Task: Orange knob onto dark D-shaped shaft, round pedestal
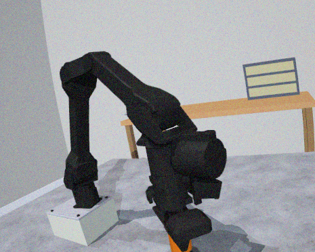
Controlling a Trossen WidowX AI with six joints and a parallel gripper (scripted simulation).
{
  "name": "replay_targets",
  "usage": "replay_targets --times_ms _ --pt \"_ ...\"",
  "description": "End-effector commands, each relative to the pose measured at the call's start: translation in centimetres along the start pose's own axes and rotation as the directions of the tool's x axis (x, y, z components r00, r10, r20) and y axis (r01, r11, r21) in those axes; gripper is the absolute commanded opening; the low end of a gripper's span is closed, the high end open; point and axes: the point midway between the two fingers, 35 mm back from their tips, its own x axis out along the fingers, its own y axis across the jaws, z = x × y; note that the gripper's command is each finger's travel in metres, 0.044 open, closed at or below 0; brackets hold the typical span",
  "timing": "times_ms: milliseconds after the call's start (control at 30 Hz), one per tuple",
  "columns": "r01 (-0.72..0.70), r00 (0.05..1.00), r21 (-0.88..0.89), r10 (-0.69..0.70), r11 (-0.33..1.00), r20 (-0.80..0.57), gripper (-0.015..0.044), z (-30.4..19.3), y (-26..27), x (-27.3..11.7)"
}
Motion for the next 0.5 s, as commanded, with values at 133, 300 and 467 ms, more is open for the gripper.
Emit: replay_targets --times_ms 133,300,467 --pt "0.004 1.000 -0.170 -0.004 0.985 0.000 0.0000 -0.21 0.17 -0.28" --pt "0.004 1.000 -0.210 -0.004 0.978 -0.001 0.0000 -0.25 0.16 -0.15" --pt "0.004 1.000 -0.210 -0.004 0.978 0.000 0.0000 -0.16 0.04 -0.02"
